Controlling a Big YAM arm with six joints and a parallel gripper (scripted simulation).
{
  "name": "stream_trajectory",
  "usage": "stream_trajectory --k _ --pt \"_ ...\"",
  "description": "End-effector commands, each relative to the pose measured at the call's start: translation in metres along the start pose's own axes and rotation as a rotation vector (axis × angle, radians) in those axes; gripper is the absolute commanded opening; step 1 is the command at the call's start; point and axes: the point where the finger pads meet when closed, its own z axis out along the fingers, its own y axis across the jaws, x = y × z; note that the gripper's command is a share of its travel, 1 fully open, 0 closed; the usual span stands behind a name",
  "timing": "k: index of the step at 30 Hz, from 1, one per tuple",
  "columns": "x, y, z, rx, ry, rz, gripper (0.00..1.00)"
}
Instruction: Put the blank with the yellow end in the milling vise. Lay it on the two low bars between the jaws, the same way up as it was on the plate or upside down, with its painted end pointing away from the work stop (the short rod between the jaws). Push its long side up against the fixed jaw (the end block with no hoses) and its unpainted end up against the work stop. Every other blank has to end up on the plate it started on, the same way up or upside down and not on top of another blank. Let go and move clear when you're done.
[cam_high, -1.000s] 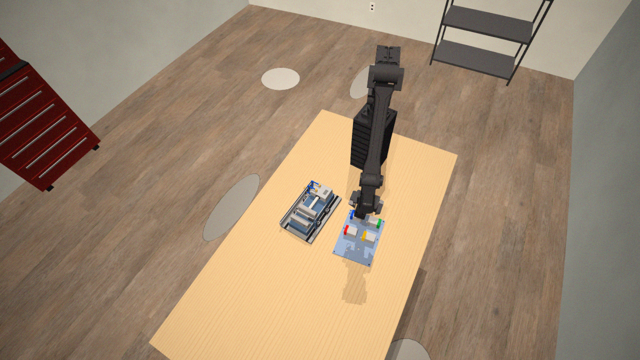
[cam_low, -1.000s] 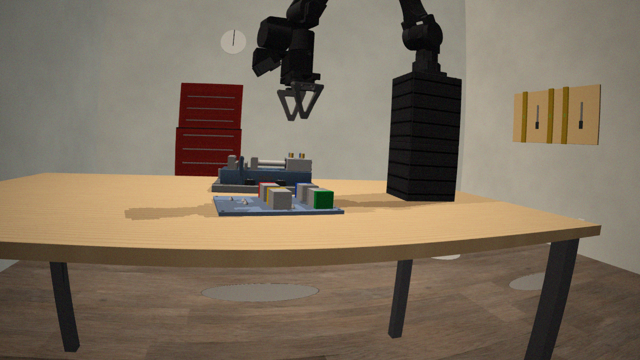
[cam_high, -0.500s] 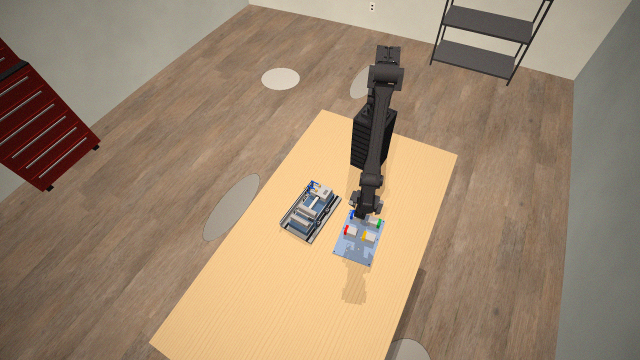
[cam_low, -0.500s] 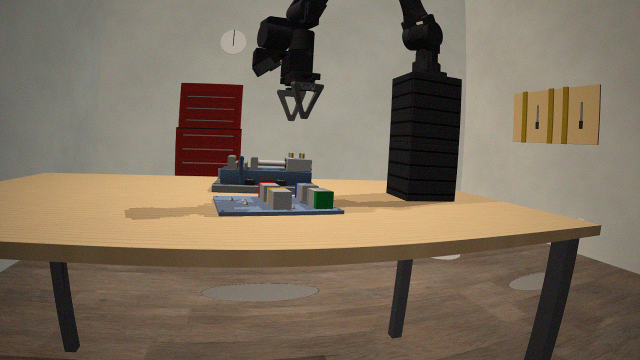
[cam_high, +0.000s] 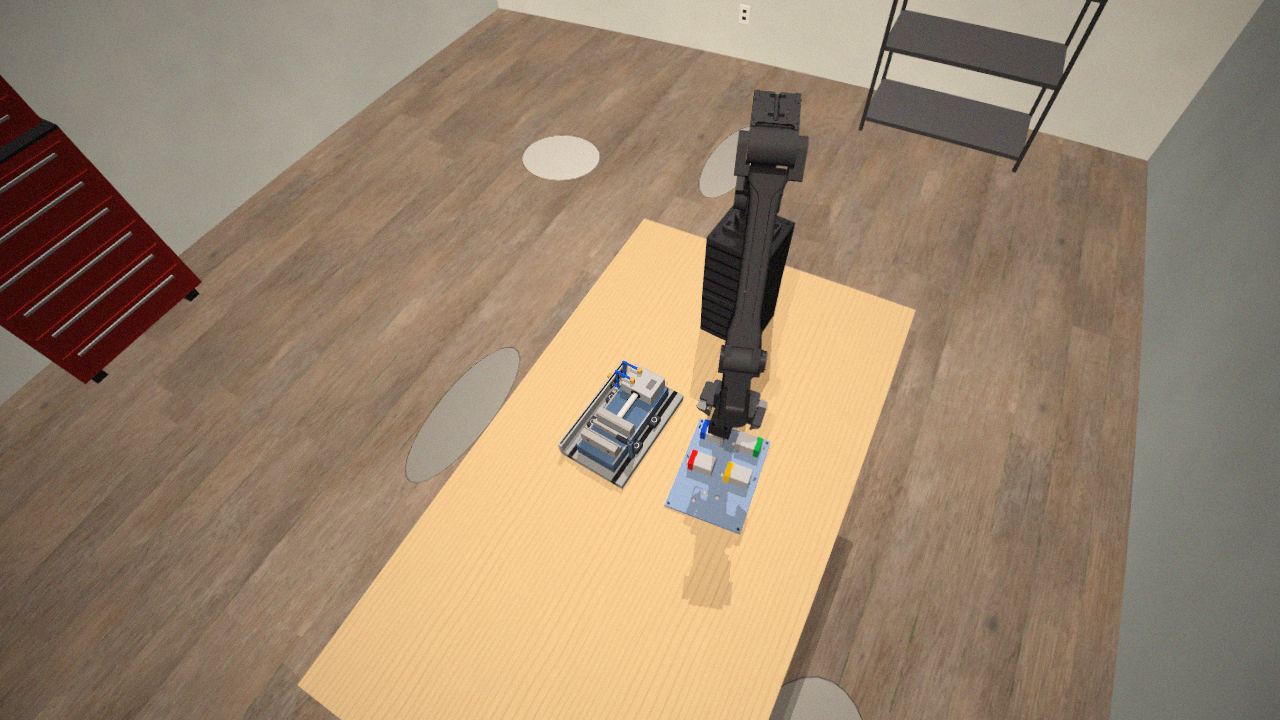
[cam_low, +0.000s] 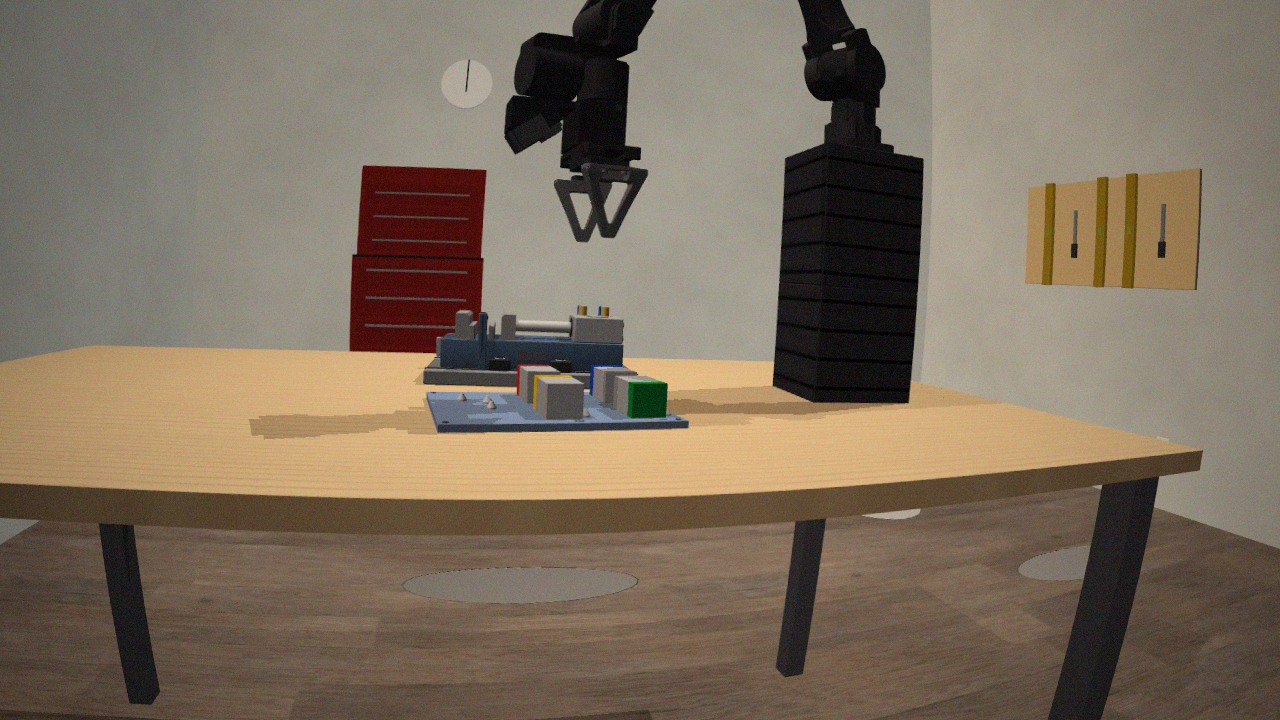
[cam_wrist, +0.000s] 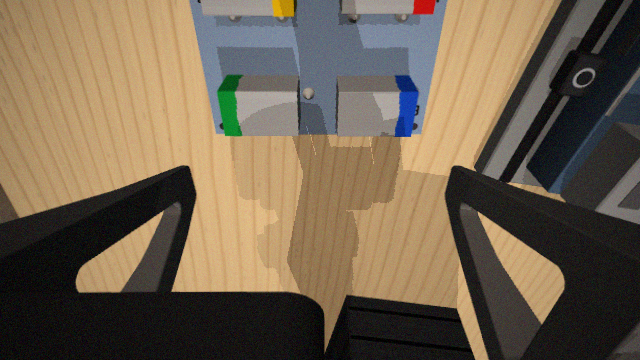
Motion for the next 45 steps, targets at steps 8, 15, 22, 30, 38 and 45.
stream_trajectory --k 8,15,22,30,38,45 --pt "-0.017 0.009 -0.005 -0.011 -0.041 0.000 1.00" --pt "-0.017 0.009 -0.005 -0.011 -0.041 0.000 1.00" --pt "-0.020 0.011 -0.003 -0.011 -0.043 -0.033 1.00" --pt "-0.019 0.015 0.004 -0.002 -0.012 -0.241 1.00" --pt "-0.030 0.027 0.010 -0.002 -0.012 -0.625 1.00" --pt "-0.037 0.036 0.015 -0.001 -0.013 -0.899 1.00"
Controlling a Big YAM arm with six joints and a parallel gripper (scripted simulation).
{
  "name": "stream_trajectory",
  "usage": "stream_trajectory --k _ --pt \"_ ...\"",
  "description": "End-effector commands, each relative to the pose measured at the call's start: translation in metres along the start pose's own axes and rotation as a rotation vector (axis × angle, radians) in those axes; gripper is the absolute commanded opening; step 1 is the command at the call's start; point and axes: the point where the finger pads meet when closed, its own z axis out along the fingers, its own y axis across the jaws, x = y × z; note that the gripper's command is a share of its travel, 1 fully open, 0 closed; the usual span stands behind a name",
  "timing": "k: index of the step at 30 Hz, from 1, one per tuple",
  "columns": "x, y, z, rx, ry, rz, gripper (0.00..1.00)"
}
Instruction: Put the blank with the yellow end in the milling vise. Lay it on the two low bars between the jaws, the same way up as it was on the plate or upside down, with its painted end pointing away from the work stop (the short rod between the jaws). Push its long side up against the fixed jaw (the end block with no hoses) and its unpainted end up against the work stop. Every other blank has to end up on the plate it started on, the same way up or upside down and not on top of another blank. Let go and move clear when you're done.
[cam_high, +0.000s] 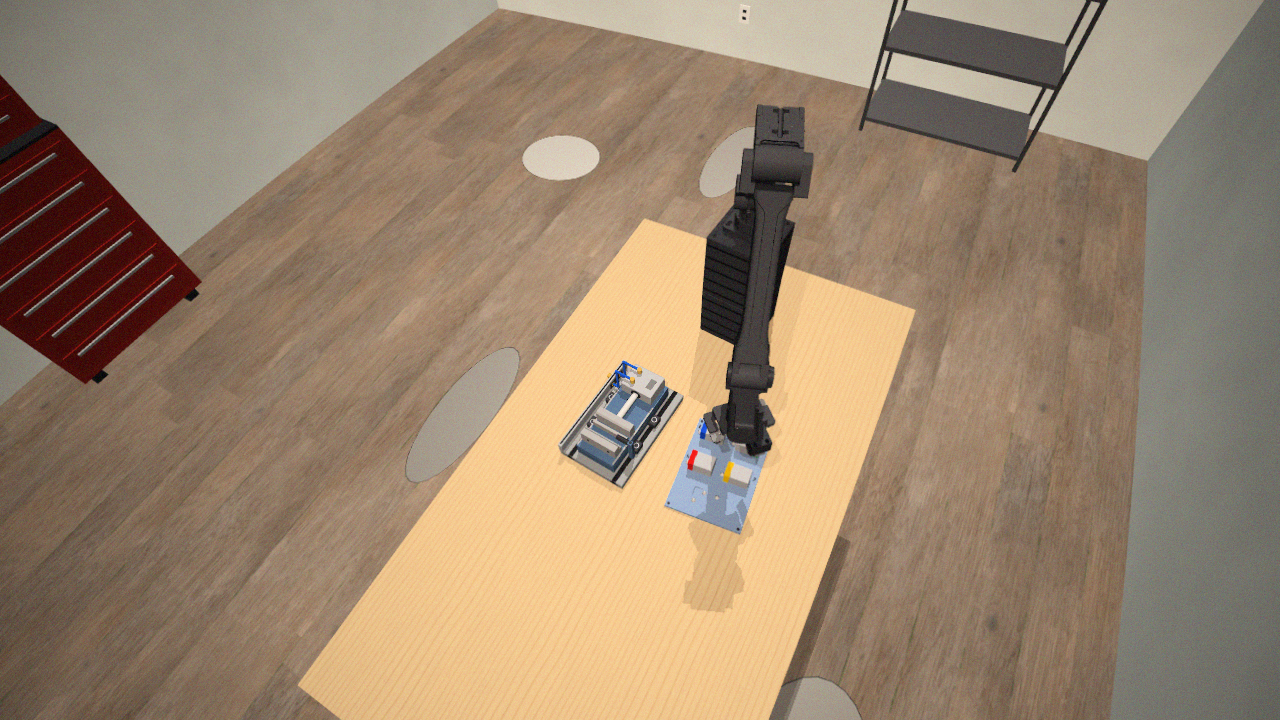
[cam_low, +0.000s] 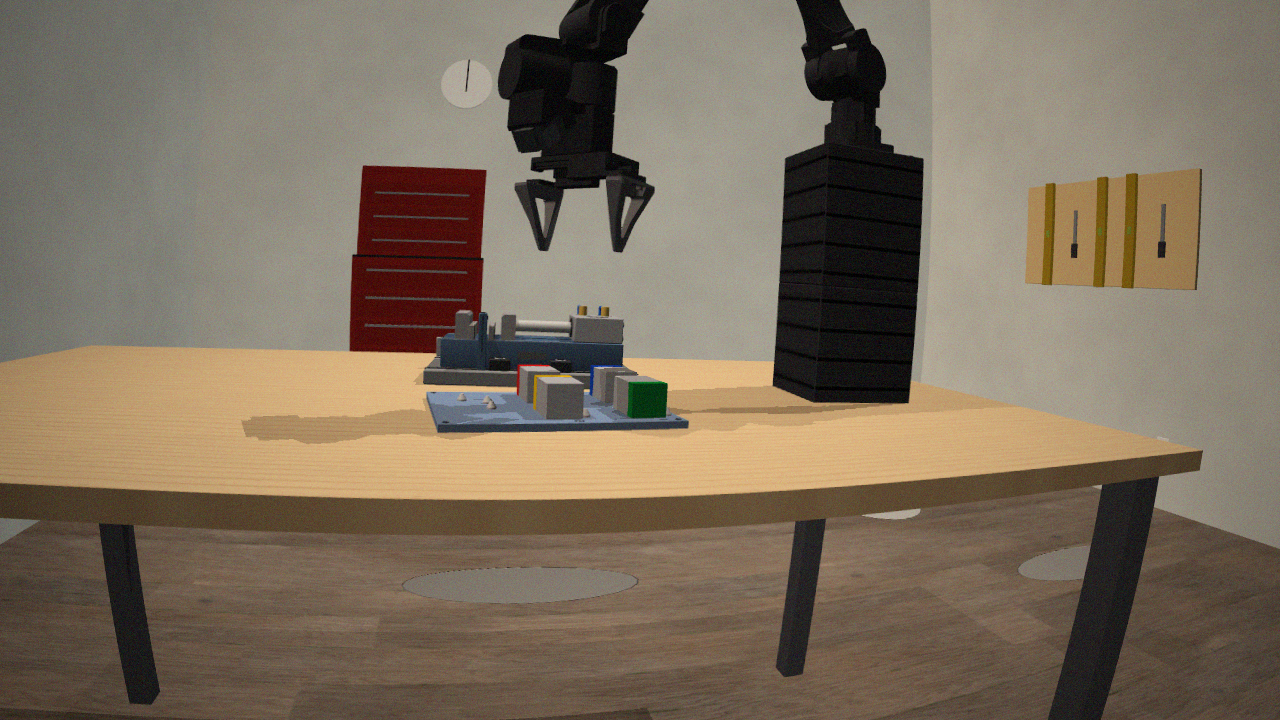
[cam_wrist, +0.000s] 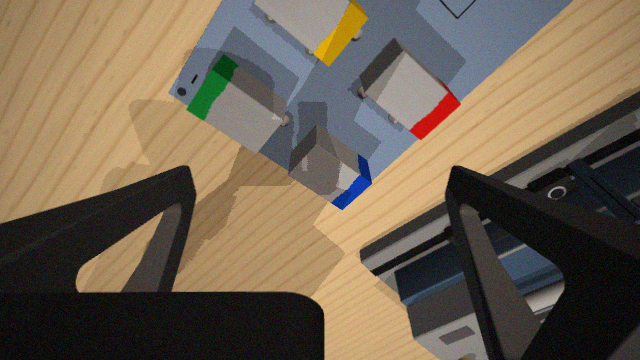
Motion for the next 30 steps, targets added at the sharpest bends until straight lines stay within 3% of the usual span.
stream_trajectory --k 1,15,23,26,27,30 --pt "-0.019 0.001 0.000 -0.004 -0.004 -0.216 1.00" --pt "-0.041 0.006 0.009 -0.002 -0.005 -0.747 1.00" --pt "-0.047 0.007 0.012 -0.002 -0.005 -0.898 1.00" --pt "-0.053 0.002 0.000 0.017 -0.023 -0.904 1.00" --pt "-0.053 0.001 0.000 0.017 -0.022 -0.903 0.00" --pt "-0.053 0.001 0.000 0.017 -0.023 -0.903 0.00"
